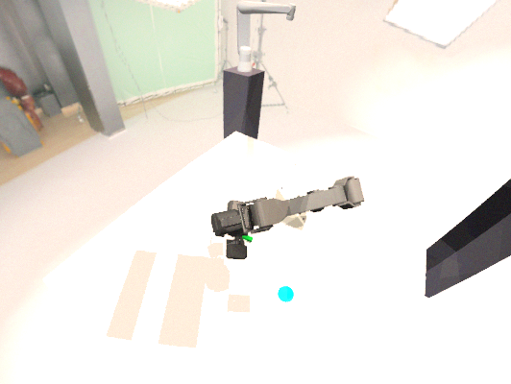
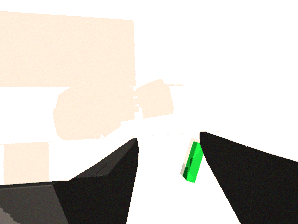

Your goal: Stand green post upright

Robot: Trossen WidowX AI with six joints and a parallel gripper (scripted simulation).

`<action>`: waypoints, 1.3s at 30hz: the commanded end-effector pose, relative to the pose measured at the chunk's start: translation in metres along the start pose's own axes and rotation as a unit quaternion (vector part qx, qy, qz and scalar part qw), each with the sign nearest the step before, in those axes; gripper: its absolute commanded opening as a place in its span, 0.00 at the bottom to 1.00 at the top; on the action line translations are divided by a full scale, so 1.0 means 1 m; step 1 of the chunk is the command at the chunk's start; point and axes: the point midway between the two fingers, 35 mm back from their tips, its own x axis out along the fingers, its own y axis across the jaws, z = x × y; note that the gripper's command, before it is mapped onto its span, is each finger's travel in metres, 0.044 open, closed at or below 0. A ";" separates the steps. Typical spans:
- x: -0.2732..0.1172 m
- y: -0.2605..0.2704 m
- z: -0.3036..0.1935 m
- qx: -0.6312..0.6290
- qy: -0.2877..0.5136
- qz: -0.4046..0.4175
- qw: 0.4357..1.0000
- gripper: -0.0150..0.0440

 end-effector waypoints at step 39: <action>0.123 -0.065 -0.080 0.238 0.187 0.070 0.951 0.29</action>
